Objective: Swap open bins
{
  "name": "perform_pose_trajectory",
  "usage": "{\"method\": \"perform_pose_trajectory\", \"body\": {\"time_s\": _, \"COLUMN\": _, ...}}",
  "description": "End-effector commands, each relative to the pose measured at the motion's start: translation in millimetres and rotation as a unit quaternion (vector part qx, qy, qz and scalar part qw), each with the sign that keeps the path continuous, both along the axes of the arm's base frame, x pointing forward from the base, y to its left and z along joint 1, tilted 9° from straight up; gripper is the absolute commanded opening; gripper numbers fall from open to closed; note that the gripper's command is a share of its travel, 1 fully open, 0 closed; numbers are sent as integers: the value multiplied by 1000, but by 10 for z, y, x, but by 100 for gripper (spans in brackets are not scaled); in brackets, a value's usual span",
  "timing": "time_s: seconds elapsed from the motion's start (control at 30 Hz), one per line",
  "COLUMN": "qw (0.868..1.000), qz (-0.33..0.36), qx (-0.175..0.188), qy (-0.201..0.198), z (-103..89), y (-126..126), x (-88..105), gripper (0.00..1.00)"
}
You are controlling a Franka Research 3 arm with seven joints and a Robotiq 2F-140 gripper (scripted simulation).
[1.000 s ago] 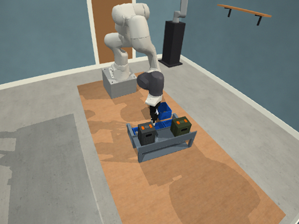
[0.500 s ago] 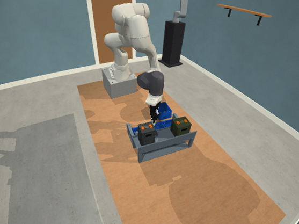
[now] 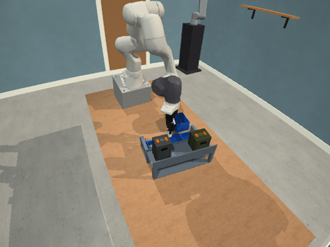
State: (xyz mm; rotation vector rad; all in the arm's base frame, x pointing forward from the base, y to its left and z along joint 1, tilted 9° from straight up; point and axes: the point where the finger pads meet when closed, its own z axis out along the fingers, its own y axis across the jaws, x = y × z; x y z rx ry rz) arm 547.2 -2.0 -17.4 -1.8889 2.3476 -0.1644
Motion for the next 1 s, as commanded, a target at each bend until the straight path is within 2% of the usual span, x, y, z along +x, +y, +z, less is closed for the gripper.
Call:
{"method": "perform_pose_trajectory", "body": {"time_s": 0.0, "qw": 1000, "qz": 1, "qx": 0, "qy": 2, "z": 33, "y": -9, "x": -21, "gripper": 0}}
{"method": "perform_pose_trajectory", "body": {"time_s": 0.97, "qw": 1000, "qz": 1, "qx": 0, "qy": 2, "z": 65, "y": -8, "x": -30, "gripper": 0}}
